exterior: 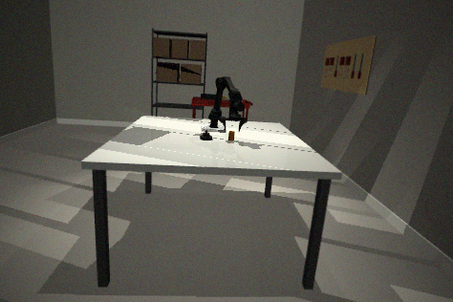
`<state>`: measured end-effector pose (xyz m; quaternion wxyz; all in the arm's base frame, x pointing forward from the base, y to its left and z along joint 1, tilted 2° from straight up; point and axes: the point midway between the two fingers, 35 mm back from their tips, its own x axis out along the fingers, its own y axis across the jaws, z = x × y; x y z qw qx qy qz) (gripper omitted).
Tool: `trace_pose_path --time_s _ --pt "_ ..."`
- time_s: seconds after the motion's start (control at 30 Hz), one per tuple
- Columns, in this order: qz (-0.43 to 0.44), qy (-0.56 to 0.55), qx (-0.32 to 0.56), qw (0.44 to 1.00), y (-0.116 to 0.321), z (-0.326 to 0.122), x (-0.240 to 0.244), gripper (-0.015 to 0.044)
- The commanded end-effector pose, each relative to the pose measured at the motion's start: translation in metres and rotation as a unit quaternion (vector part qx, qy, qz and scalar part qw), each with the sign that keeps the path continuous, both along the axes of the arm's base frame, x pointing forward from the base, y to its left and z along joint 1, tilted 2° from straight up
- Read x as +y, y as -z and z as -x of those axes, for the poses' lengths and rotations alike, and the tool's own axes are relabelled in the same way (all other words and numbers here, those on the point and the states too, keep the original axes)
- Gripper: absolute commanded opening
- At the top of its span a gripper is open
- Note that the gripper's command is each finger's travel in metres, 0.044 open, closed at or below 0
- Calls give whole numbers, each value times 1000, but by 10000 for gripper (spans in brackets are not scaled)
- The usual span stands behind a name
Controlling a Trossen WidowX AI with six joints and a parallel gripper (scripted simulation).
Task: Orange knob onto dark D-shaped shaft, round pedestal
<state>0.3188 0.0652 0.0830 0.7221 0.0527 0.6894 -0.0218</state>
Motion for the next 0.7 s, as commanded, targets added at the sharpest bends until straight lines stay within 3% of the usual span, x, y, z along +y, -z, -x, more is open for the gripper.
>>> trace_pose_path --time_s 0.0,0.67 --pt "4 2 7 1000 11 1 -1 440" --pt "4 2 7 1000 43 1 0 440"
